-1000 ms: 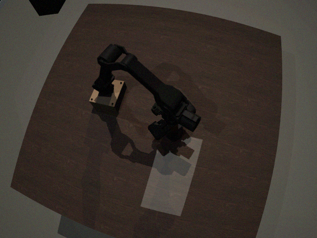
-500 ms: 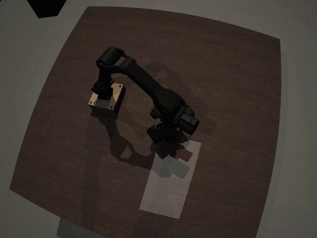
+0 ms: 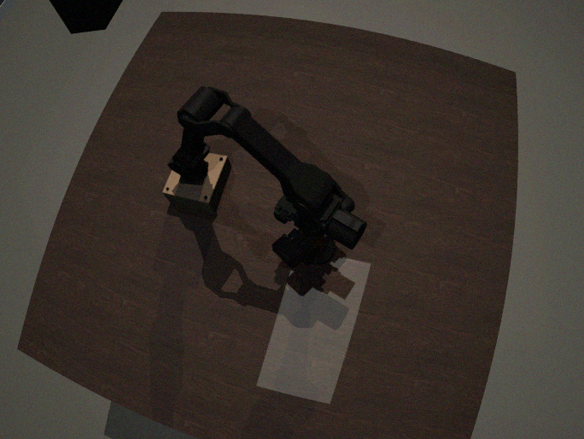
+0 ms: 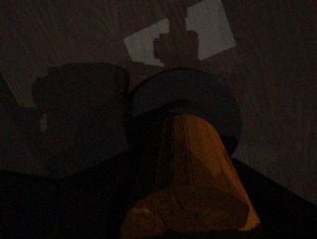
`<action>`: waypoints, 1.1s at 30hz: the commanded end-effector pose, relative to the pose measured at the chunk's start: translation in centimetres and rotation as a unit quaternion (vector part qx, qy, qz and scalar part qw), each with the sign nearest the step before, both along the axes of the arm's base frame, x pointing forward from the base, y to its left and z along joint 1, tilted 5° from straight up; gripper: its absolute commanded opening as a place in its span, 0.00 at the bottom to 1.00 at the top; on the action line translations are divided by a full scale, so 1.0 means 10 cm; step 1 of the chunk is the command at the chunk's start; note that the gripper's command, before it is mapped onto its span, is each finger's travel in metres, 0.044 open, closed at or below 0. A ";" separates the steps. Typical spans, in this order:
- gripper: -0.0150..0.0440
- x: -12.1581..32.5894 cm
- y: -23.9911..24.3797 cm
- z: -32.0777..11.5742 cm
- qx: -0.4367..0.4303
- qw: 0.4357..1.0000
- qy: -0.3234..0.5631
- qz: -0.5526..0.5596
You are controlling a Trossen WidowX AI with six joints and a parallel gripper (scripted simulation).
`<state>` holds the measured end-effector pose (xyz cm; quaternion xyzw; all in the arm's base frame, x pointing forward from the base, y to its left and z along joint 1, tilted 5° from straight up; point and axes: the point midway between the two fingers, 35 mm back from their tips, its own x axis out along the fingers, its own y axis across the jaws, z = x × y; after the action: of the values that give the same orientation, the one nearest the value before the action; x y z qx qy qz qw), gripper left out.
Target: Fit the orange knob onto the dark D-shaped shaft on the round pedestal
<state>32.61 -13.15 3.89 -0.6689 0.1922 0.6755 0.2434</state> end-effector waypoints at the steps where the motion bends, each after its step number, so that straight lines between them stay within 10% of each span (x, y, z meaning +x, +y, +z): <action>1: 0.25 0.02 -0.01 0.05 -0.003 0.999 -0.007 0.032; 33: 0.25 0.00 0.00 0.01 -0.003 0.999 -0.007 0.032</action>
<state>32.81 -13.19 3.73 -0.6791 0.1717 0.6781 0.2225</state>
